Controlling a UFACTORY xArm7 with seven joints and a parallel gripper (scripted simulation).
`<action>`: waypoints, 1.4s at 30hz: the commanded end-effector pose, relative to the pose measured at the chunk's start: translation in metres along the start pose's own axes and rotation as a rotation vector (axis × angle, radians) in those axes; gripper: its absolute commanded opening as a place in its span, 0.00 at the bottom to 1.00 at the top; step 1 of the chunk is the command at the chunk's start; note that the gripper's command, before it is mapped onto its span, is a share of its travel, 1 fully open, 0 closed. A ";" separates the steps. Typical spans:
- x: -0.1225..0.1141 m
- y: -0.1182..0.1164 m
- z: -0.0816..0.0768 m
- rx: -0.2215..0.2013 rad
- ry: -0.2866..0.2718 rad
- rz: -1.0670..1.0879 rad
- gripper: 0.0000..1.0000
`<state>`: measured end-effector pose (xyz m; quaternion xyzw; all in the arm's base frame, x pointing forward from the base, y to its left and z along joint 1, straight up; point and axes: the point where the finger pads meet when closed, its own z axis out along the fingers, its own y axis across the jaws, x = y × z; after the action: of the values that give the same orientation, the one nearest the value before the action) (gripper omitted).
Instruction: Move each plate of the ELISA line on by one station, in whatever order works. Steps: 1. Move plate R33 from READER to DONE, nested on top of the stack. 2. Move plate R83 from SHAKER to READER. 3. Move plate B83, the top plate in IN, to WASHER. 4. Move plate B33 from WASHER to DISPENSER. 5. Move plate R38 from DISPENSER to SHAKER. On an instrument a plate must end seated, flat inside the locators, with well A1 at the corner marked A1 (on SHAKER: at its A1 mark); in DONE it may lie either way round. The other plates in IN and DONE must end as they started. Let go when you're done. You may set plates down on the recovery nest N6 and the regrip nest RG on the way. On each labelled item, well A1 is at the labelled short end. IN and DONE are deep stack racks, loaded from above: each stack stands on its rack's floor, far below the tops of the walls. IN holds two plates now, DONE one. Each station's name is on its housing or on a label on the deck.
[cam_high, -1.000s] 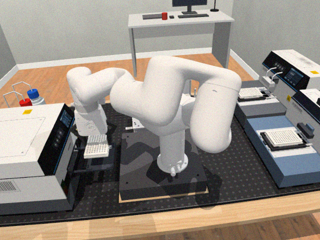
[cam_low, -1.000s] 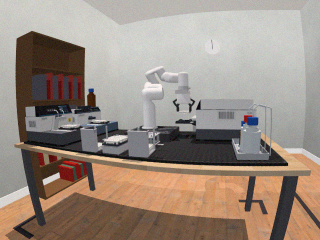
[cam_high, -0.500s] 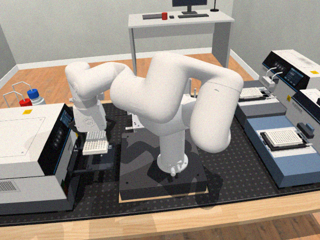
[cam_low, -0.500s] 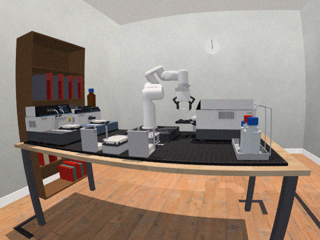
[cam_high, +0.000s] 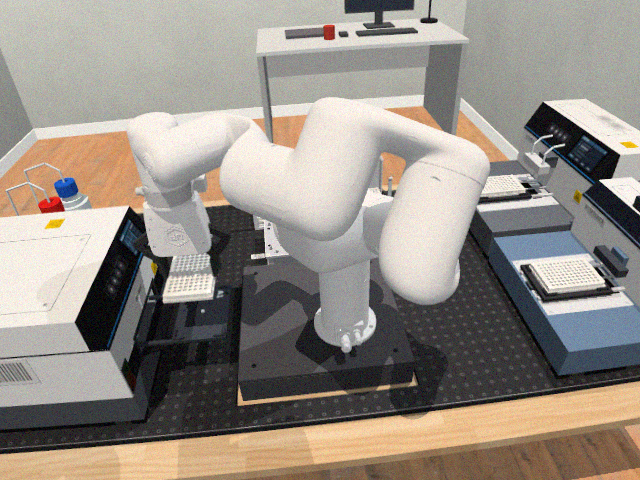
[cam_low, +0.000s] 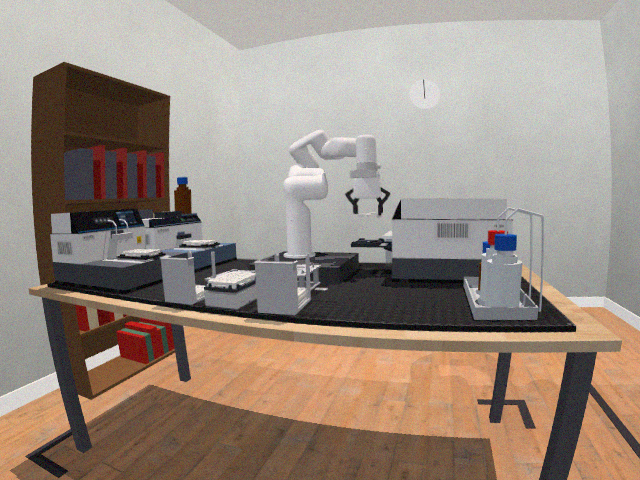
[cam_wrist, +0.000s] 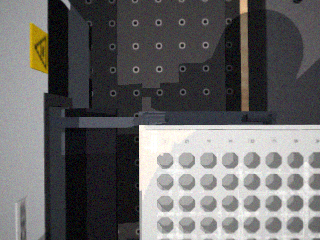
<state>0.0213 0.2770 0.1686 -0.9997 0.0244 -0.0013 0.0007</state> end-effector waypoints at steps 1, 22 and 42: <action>0.000 -0.001 -0.002 0.002 0.000 -0.001 0.00; 0.046 0.009 -0.003 0.002 0.000 -0.003 0.00; 0.101 0.021 -0.003 0.002 0.001 -0.006 0.00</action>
<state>0.1129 0.2522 0.1707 -0.9998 0.0219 -0.0016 0.0007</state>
